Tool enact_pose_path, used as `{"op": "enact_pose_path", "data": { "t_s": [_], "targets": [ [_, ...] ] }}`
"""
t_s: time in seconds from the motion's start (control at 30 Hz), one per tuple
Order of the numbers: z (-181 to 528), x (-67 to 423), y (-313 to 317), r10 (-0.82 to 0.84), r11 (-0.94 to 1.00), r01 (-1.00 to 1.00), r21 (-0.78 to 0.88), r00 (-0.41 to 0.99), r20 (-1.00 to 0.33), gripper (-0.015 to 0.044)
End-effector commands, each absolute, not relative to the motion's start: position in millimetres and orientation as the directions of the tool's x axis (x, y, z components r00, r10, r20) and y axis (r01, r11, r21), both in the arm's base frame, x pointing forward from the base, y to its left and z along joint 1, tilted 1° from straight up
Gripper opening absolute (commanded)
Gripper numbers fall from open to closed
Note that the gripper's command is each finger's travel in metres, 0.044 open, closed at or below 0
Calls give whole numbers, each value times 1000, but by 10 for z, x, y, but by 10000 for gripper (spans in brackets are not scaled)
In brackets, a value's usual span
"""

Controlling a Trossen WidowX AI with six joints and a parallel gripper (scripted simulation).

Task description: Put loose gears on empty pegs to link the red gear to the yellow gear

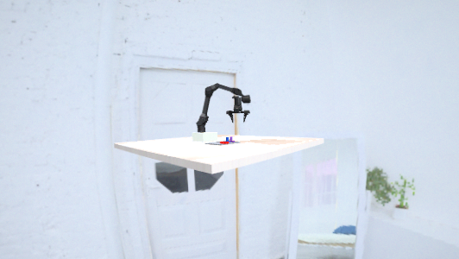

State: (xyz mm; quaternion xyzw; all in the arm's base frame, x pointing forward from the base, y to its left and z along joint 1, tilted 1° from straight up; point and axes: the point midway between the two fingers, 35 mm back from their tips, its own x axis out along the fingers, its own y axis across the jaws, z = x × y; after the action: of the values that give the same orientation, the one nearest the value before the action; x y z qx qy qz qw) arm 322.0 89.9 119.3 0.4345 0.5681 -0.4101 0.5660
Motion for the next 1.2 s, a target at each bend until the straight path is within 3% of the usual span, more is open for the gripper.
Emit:
{"op": "enact_pose_path", "data": {
  "t_s": [0.0,0.2,1.17],
  "targets": [
    [1321,2889,1462,34,259,966,28,20,-999,440],
    [1425,2407,2001,38,225,974,21,13,-999,440],
    [1425,2407,2001,38,225,974,21,13,-999,440]
  ]
}}
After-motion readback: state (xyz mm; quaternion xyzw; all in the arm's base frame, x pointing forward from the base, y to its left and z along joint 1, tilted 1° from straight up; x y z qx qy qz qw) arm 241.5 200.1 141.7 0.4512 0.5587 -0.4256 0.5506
